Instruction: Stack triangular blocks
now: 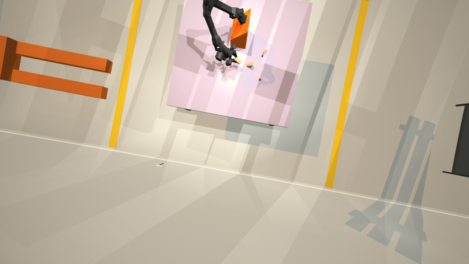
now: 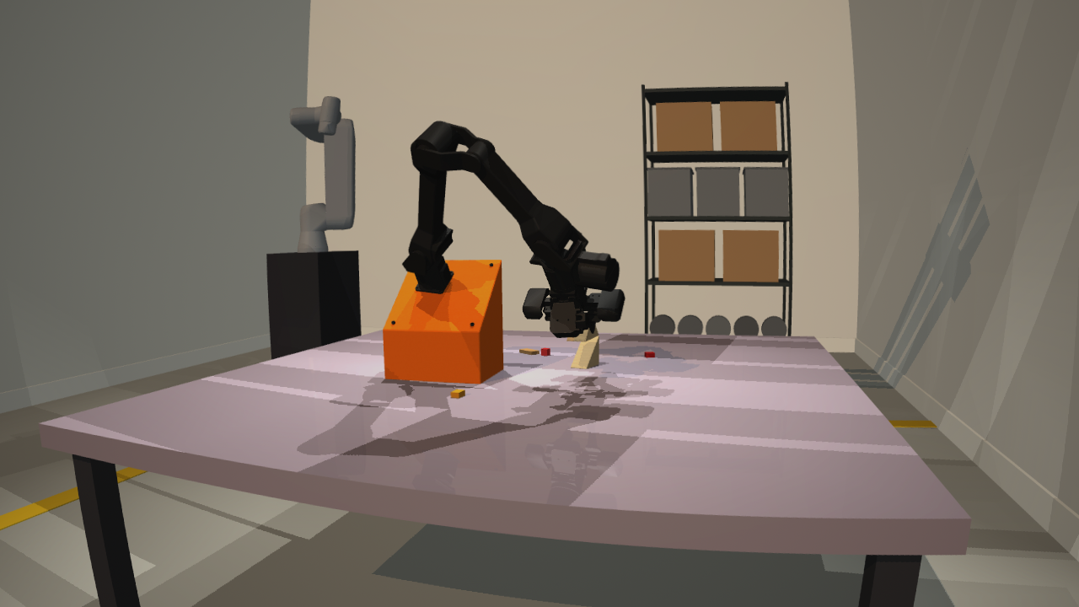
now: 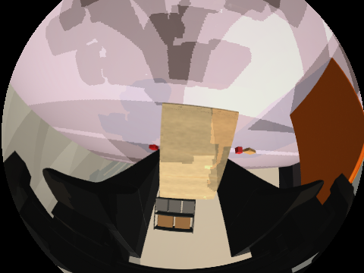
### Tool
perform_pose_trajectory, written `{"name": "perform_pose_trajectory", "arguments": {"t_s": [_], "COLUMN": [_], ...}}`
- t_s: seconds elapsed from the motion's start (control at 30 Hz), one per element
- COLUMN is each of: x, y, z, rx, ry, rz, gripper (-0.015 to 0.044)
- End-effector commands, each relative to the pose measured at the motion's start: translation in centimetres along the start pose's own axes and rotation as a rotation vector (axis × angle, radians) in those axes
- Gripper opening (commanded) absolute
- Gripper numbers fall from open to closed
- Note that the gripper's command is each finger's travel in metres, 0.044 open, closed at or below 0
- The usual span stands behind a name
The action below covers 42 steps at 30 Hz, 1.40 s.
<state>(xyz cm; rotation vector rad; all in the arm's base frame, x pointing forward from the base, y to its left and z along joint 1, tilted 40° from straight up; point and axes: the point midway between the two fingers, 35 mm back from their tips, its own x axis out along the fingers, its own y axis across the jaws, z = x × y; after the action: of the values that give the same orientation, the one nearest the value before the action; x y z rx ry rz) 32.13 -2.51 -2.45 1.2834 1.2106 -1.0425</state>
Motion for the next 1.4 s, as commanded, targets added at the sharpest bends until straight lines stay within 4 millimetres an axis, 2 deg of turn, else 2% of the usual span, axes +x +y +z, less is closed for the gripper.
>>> {"name": "perform_pose_trajectory", "arguments": {"t_s": [0.0, 0.3, 1.37], "x": [-1.4, -1.1, 0.2], "y": [-0.2, -0.2, -0.9], "z": [-1.3, -1.2, -1.9], "rx": [0.003, -0.023, -1.071], "ry": [-0.002, -0.004, -0.197], "rz": [0.004, -0.003, -0.233], "gripper": [0.0000, 0.0000, 0.0000]}}
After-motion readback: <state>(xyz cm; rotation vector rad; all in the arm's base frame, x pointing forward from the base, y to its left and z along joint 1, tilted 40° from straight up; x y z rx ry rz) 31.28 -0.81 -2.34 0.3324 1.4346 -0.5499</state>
